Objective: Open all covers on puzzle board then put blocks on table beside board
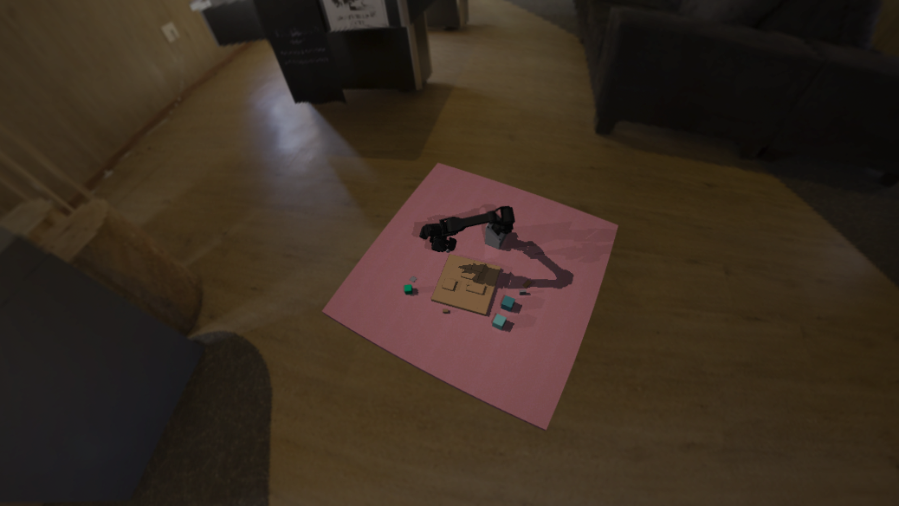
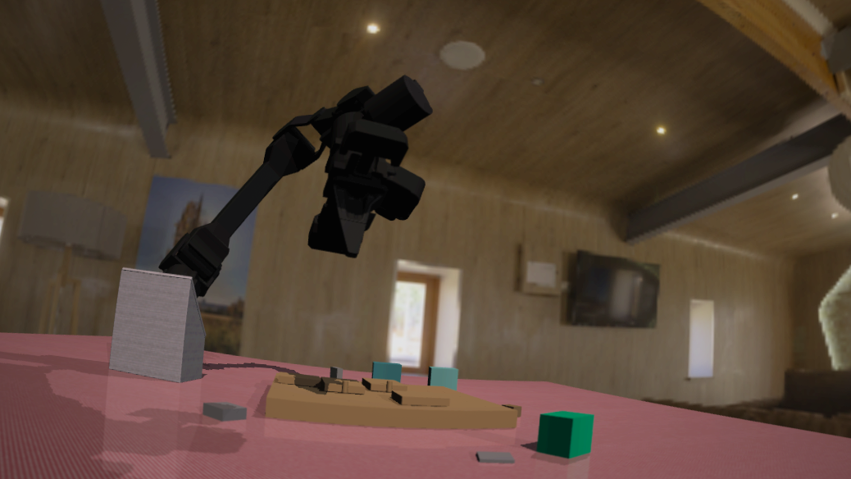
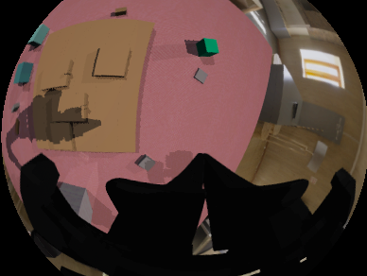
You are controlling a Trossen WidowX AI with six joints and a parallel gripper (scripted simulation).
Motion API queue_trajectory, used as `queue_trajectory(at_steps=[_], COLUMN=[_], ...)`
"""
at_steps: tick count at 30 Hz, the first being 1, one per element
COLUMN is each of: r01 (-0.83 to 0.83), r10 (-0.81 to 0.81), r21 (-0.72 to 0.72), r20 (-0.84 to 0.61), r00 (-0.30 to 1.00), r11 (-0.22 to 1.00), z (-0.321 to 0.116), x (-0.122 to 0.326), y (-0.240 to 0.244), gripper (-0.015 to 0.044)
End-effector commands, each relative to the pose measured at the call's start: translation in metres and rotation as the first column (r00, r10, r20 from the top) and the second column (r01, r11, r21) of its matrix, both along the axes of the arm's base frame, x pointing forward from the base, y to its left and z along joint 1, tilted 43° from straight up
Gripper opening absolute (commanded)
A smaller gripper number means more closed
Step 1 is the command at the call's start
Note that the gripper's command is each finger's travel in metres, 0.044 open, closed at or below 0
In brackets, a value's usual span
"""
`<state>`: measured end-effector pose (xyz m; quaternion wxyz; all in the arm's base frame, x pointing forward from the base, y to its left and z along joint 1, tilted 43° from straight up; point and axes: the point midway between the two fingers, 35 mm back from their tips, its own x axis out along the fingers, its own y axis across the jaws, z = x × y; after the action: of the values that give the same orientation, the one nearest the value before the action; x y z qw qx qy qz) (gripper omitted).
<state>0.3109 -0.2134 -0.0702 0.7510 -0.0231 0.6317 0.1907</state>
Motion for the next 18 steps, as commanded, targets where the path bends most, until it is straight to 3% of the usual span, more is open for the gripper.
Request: queue_trajectory(at_steps=[1,18], r01=[-0.001,0.023], r10=[0.002,0.011], r21=[0.062,0.343], r20=[-0.011,-0.098], r00=[1.0,0.995], r11=[0.998,0.939], z=[-0.002,0.004], x=[0.007,0.035], y=[0.019,0.107], gripper=[0.0,0.0])
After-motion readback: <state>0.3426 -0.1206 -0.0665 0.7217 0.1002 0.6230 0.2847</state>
